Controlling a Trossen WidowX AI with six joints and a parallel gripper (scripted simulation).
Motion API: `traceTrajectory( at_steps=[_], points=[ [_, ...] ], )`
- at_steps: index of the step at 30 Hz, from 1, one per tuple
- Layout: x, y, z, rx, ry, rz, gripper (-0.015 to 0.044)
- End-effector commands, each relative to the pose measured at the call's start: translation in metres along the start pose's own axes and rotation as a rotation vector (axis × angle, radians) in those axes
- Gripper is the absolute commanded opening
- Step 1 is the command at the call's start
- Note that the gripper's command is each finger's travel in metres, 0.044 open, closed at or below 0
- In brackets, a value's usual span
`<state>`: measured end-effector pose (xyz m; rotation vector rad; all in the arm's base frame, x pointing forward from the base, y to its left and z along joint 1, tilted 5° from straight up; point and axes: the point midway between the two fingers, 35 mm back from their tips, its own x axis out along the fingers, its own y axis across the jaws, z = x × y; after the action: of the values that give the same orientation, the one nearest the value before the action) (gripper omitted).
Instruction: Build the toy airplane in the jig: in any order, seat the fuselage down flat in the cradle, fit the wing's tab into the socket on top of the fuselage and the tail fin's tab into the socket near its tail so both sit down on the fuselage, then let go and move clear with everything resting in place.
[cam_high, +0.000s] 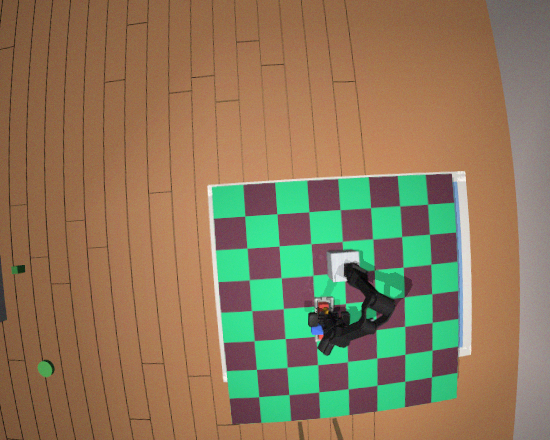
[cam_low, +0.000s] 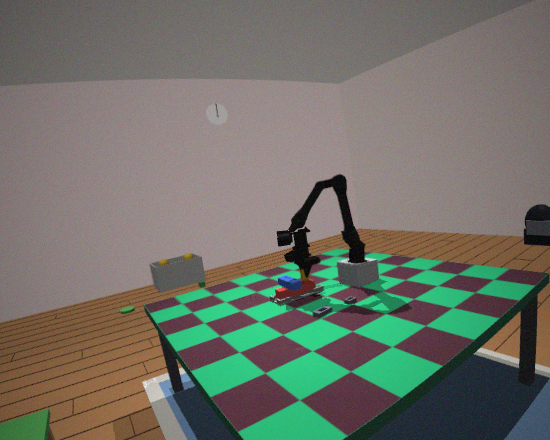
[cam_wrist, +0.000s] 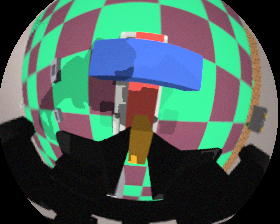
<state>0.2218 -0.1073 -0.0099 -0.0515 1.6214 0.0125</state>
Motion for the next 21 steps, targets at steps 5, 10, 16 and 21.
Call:
traceTrajectory(
  at_steps=[5,10,16,21],
  points=[
    [0.0073,0.0002,-0.0024,-0.004,0.007,-0.002,0.0065],
    [0.0053,0.0005,-0.0011,0.0,0.003,0.001,0.0038],
    [0.0053,0.0005,-0.0011,0.0,0.003,0.001,0.0],
    [0.0053,0.0005,-0.0011,0.0,0.003,0.001,0.0131]
  ],
)
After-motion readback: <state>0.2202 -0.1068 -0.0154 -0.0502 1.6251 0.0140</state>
